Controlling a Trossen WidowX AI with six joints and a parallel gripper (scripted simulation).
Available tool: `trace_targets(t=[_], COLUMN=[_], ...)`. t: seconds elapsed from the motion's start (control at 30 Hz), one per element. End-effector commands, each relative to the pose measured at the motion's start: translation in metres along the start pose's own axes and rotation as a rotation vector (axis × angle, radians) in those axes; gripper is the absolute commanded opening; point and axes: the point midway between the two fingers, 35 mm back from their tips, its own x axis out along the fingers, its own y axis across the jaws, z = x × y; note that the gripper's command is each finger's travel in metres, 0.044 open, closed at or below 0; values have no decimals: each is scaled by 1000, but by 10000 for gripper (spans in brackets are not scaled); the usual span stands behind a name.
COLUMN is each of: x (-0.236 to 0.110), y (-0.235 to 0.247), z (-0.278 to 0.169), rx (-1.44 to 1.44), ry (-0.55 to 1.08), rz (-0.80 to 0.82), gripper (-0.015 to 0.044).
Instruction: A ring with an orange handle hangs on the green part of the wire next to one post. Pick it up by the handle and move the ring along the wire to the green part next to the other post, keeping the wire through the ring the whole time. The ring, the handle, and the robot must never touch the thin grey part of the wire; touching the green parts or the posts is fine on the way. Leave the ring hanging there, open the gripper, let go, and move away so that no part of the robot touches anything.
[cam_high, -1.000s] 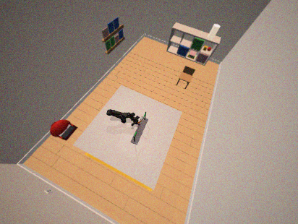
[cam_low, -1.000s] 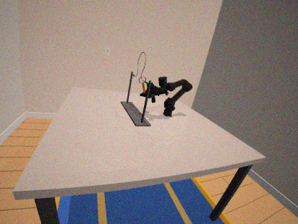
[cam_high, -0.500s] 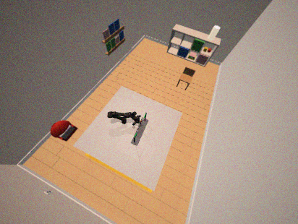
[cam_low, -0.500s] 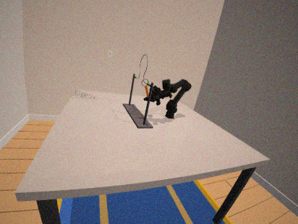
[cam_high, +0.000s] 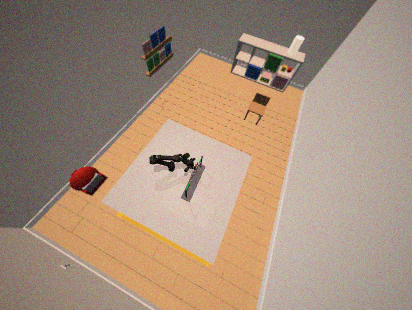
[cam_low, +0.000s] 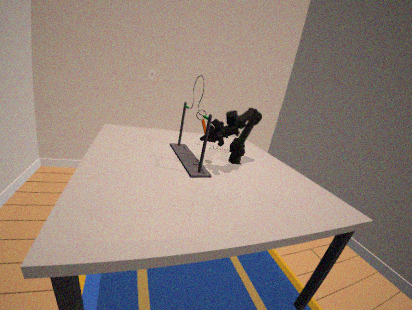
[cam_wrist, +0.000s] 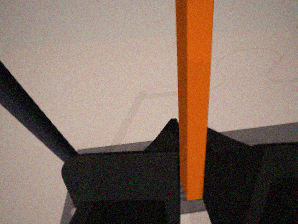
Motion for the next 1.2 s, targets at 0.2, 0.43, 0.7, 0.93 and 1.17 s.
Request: trace_targets(t=[0.2, 0.43, 0.7, 0.93, 1.17], x=[-1, -2, -3, -3, -4], y=[11, 18, 26, 33, 40], z=[-1, -1, -1, -1, -1], rx=[6, 7, 8, 8, 9], ry=[5, 5, 4, 4, 4], rz=[-2, -1, -1, -1, 0], gripper=[-150, -150, -150, -150, -150])
